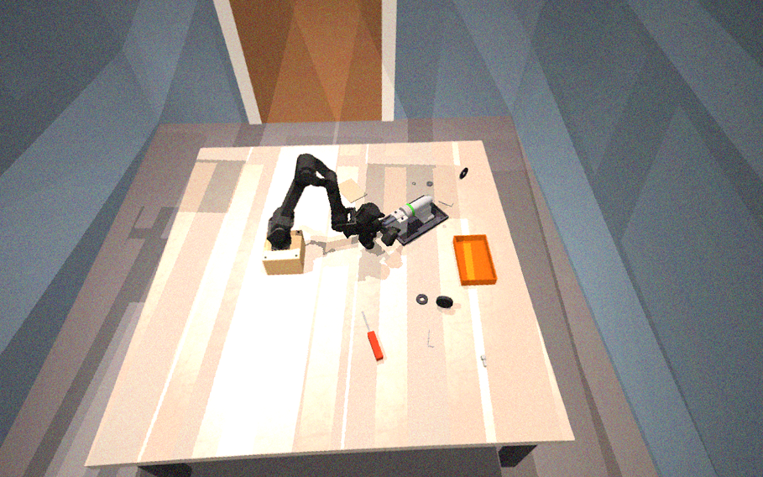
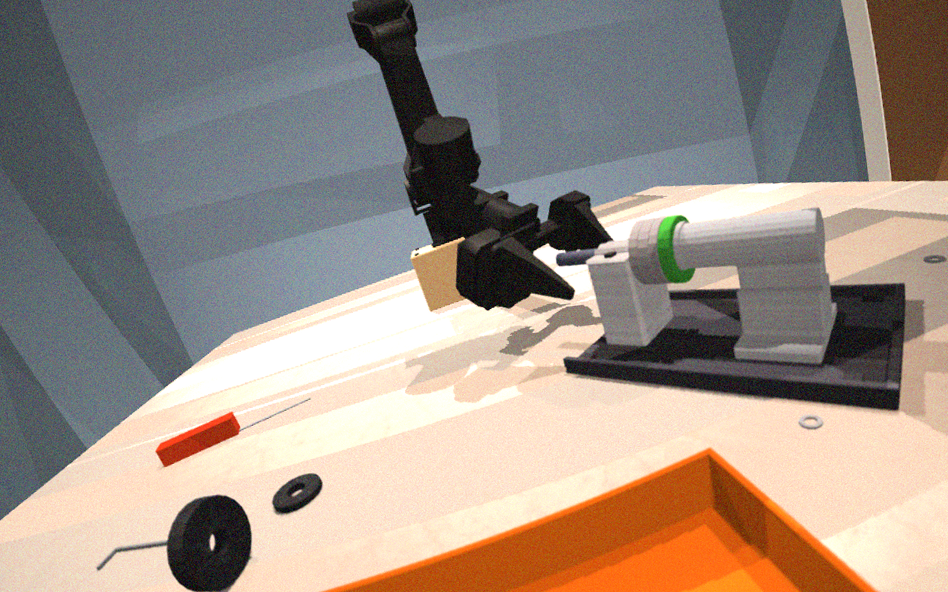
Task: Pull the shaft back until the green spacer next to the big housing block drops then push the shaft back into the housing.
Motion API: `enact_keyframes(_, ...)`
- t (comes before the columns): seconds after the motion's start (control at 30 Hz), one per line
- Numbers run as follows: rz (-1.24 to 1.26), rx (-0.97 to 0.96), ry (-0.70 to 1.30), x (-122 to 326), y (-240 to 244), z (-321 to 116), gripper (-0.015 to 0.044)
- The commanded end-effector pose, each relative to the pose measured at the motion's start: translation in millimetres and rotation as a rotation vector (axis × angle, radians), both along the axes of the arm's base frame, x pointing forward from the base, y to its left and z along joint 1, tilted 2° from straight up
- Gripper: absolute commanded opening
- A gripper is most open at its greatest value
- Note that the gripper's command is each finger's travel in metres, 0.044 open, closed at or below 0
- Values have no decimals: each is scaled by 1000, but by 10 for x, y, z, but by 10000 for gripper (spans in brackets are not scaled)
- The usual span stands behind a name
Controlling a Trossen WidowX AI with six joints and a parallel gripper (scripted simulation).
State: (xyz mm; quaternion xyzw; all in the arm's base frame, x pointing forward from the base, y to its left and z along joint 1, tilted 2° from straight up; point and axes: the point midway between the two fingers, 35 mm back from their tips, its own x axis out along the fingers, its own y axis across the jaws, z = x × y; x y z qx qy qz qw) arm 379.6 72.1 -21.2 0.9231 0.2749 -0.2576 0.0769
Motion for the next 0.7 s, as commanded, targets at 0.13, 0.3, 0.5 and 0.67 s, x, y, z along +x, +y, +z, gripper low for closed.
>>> enact_keyframes(0.13,-6,0,-7,25,-5,16,440)
enact_keyframes(0.3,-6,0,-7,25,-5,16,440)
enact_keyframes(0.5,-6,0,-7,55,-6,40,440)
enact_keyframes(0.67,-6,0,-7,55,-6,40,440)
